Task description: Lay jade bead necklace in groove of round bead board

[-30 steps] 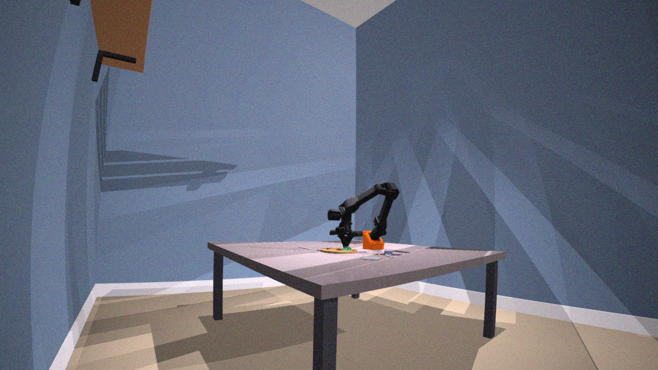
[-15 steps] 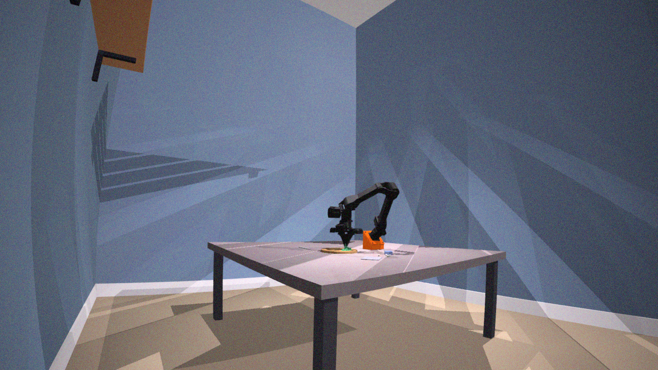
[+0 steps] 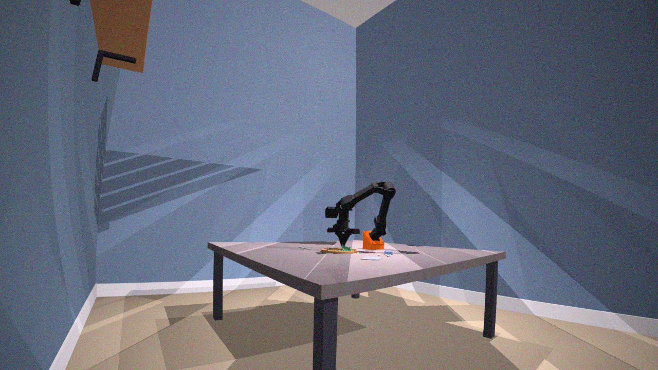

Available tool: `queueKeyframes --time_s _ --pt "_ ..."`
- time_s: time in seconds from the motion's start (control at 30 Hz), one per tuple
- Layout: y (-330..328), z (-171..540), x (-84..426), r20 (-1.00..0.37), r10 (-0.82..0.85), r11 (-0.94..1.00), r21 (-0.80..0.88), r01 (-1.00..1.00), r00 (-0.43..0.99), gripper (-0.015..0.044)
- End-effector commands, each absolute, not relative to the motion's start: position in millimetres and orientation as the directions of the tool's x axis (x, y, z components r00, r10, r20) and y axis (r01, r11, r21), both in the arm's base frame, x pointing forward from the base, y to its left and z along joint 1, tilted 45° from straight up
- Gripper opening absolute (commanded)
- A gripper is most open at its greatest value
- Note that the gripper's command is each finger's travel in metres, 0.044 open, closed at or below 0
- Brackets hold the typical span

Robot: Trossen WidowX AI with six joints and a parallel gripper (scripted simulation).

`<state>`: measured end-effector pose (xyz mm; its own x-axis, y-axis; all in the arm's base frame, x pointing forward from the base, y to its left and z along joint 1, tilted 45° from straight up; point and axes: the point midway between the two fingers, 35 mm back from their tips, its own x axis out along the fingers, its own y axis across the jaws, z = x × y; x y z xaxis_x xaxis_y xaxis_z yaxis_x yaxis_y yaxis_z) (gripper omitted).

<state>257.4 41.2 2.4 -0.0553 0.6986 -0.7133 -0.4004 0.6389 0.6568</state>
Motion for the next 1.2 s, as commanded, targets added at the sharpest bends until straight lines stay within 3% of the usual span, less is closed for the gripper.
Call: queueKeyframes --time_s 0.0,0.2,0.77,1.17 --pt "44.7 -1.8 256.4 -0.713 0.698 0.639 0.658 -0.398 -0.059 0.0000" --pt "48.8 -5.8 255.9 -0.713 0.699 0.638 0.659 -0.398 -0.059 0.0000" --pt "45.4 -2.1 256.1 -0.714 0.698 0.639 0.659 -0.398 -0.061 0.0440" --pt "39.6 3.7 256.6 -0.713 0.698 0.639 0.658 -0.398 -0.059 0.0440"
